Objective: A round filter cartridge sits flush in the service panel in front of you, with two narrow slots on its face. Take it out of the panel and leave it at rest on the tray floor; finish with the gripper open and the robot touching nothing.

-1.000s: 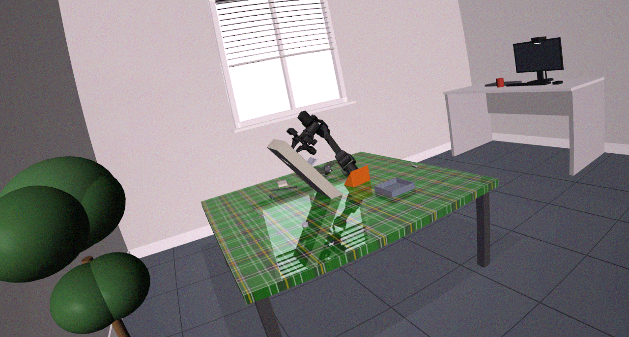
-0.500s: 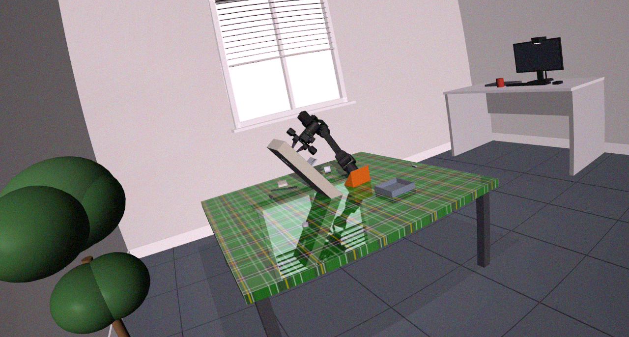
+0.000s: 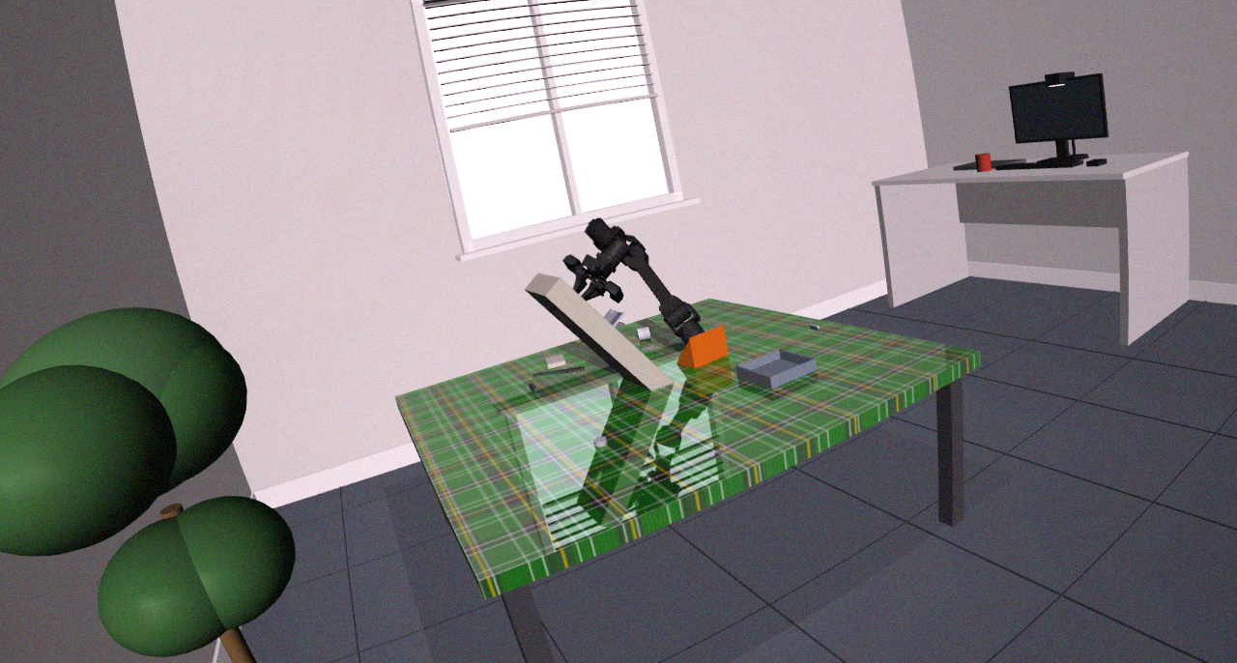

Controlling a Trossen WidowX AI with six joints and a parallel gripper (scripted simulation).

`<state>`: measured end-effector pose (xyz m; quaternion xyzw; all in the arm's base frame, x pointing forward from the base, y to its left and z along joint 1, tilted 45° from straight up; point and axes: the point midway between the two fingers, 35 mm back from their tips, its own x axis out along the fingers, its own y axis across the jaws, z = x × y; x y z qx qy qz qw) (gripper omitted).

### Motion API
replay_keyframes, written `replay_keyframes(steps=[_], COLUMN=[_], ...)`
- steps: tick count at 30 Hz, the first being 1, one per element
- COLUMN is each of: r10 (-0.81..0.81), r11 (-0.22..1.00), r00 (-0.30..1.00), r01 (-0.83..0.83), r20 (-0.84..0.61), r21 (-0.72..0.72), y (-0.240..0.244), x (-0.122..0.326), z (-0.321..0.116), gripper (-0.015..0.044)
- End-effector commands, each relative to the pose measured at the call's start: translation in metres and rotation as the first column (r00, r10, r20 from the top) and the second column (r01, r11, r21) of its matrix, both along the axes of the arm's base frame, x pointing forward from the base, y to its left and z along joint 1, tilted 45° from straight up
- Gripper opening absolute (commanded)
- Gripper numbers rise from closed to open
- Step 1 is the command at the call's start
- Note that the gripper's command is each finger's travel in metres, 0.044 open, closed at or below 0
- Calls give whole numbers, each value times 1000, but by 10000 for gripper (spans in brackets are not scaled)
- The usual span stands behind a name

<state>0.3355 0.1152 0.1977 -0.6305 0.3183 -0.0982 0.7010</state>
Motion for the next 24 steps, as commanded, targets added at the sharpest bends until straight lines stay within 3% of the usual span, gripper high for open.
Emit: replay_keyframes(steps=[1,12,24], r10=[-71,-244,-459], r11=[988,888,683], r00=[994,940,826], r01=[59,117,94], r20=[83,240,327], r21=[145,445,724], y=[-4,-4,-3], x=[4,4,3], z=[-2,-1,-1], gripper=[0,0,0])
